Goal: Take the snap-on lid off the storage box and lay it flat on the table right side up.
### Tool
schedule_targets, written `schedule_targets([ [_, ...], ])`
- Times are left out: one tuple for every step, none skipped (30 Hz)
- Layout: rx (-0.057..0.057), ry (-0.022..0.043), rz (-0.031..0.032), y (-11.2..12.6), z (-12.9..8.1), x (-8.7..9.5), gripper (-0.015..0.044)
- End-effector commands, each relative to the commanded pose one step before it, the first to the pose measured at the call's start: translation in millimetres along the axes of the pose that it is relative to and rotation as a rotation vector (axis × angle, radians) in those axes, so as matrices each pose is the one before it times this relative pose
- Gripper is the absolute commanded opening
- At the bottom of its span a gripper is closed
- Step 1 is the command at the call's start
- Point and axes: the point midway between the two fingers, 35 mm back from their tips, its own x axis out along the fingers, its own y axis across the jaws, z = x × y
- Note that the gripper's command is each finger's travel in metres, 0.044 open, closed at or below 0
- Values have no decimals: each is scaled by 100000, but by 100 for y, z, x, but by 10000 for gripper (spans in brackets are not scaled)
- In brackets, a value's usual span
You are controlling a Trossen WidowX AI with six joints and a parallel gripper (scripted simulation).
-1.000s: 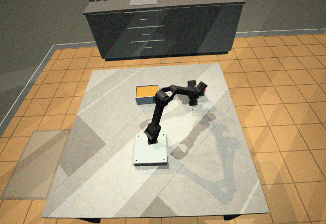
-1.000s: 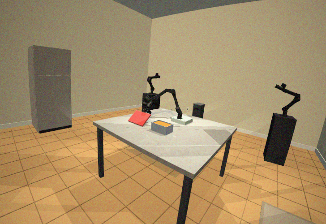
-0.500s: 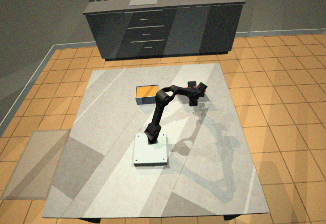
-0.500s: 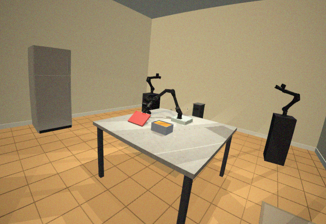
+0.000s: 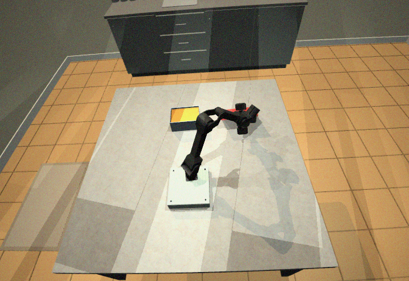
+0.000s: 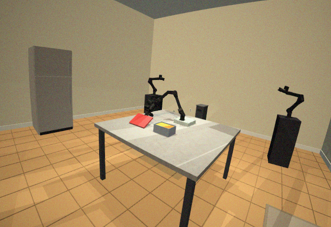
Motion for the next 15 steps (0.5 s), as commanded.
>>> schedule_targets([
  [1453,1123,-1863,-1039,-392,703,0],
  [0,0,0,-62,0,51,0],
  [0,0,0,-62,0,51,0],
  [0,0,0,-62,0,51,0],
  [0,0,0,-62,0,51,0],
  [0,0,0,-62,0,51,0],
  [0,0,0,-62,0,51,0],
  [0,0,0,-62,0,51,0],
  [0,0,0,-62,0,51,0],
  [0,0,0,-62,0,51,0],
  [0,0,0,-62,0,51,0],
  [0,0,0,-62,0,51,0],
  [0,0,0,-62,0,51,0],
  [0,0,0,-62,0,51,0],
  [0,0,0,-62,0,51,0],
])
